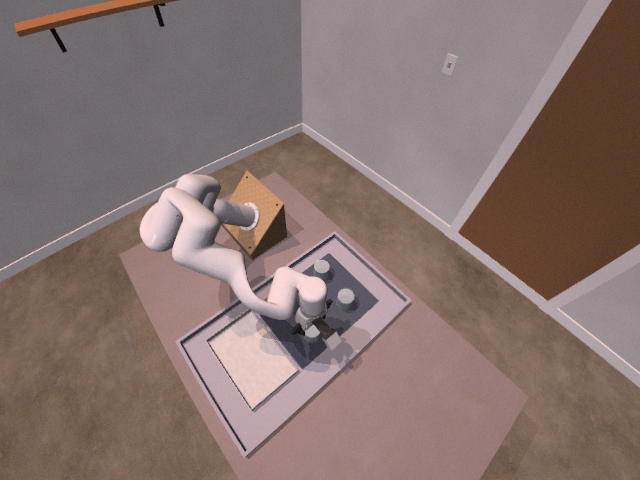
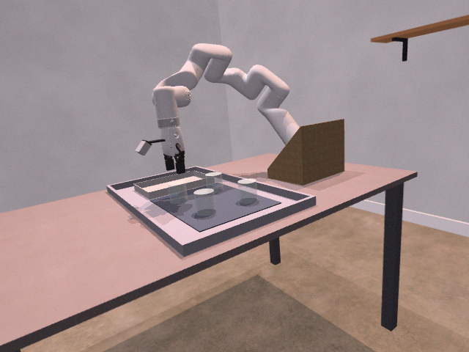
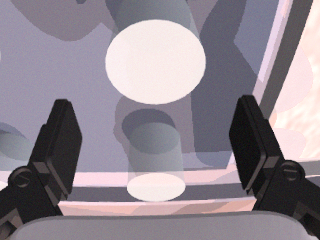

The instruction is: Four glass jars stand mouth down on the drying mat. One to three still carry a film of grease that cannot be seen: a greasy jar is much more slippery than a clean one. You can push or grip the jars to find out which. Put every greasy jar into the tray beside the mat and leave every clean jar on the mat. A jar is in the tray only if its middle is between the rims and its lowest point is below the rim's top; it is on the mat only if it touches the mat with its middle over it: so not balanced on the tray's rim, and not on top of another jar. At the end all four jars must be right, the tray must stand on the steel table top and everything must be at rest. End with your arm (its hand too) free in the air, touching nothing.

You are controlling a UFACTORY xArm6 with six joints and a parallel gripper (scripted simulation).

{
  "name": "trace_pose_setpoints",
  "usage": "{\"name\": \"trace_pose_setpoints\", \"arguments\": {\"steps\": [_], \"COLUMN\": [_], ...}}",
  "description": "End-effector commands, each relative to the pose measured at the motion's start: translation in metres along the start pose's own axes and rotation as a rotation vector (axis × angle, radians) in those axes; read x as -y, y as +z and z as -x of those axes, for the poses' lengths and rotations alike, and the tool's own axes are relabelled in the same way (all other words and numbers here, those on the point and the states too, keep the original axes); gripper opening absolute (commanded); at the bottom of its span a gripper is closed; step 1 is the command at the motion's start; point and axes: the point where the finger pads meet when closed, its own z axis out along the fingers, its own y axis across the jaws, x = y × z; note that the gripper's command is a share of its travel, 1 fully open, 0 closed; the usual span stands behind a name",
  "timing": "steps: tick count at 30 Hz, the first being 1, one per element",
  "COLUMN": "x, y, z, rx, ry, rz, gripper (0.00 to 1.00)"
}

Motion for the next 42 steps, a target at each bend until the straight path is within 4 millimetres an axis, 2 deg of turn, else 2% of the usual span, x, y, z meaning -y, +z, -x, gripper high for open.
{"name": "trace_pose_setpoints", "arguments": {"steps": [1, 11, 37, 42], "x": [-0.001, -0.001, -0.001, -0.001], "y": [0.026, 0.026, 0.074, 0.076], "z": [-0.003, -0.003, -0.003, -0.003], "rx": [-0.006, -0.006, -0.006, -0.006], "ry": [0.003, 0.003, 0.003, 0.003], "rz": [-0.001, -0.001, -0.001, -0.001], "gripper": [1.00, 1.00, 1.00, 1.00]}}
